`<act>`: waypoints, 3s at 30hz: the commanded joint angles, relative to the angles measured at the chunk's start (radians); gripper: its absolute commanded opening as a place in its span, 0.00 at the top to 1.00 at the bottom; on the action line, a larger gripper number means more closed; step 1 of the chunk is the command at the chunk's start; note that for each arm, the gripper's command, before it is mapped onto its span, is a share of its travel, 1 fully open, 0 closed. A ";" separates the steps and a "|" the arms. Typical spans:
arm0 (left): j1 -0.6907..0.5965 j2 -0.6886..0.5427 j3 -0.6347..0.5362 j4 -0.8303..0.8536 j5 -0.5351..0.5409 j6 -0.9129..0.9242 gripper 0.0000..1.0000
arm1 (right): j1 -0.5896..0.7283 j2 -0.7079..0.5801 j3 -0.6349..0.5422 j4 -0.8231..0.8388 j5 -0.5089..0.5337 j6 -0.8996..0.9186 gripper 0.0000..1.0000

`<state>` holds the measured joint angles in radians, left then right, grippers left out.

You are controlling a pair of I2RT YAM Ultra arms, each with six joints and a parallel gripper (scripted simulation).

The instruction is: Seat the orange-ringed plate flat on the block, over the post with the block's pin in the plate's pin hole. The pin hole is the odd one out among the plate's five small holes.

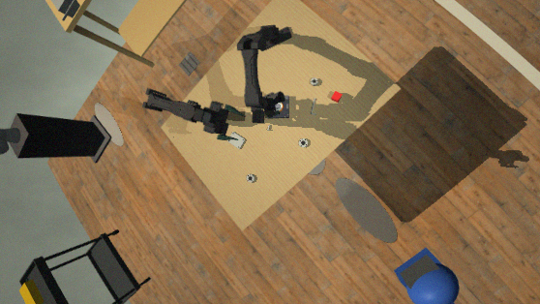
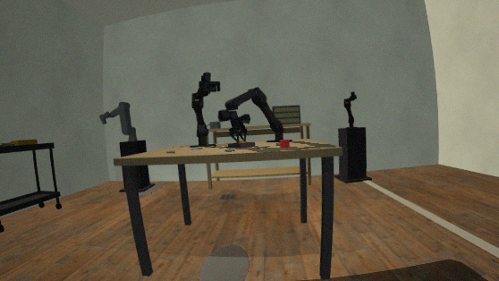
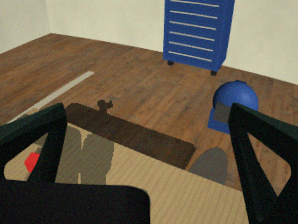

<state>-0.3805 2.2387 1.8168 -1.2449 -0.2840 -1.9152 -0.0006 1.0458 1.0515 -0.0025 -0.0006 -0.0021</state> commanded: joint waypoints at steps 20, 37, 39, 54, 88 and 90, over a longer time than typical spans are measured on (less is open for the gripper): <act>-0.031 -0.005 0.207 -0.259 -0.008 -0.024 0.22 | 0.007 0.001 -0.013 -0.003 0.006 0.001 0.00; 0.001 -0.061 0.195 -0.187 0.004 0.044 0.22 | 0.007 0.002 -0.015 -0.003 0.006 0.002 0.00; 0.007 -0.080 0.182 -0.157 0.010 0.089 0.22 | 0.007 0.002 -0.016 -0.002 0.006 0.002 0.00; 0.098 -0.351 -0.025 0.206 0.068 0.600 0.22 | 0.010 -0.027 0.033 -0.009 0.007 0.005 0.00; 0.340 -1.157 -0.631 1.131 0.215 1.901 0.22 | 0.003 0.018 0.018 0.014 0.001 0.006 0.00; 0.357 -1.196 -0.668 1.206 0.236 1.971 0.22 | 0.003 -0.006 0.016 -0.002 0.001 0.006 0.00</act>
<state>-0.0486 1.0904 1.1995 -0.1696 -0.0837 -0.1081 -0.0006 1.0481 1.0481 -0.0002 0.0002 -0.0002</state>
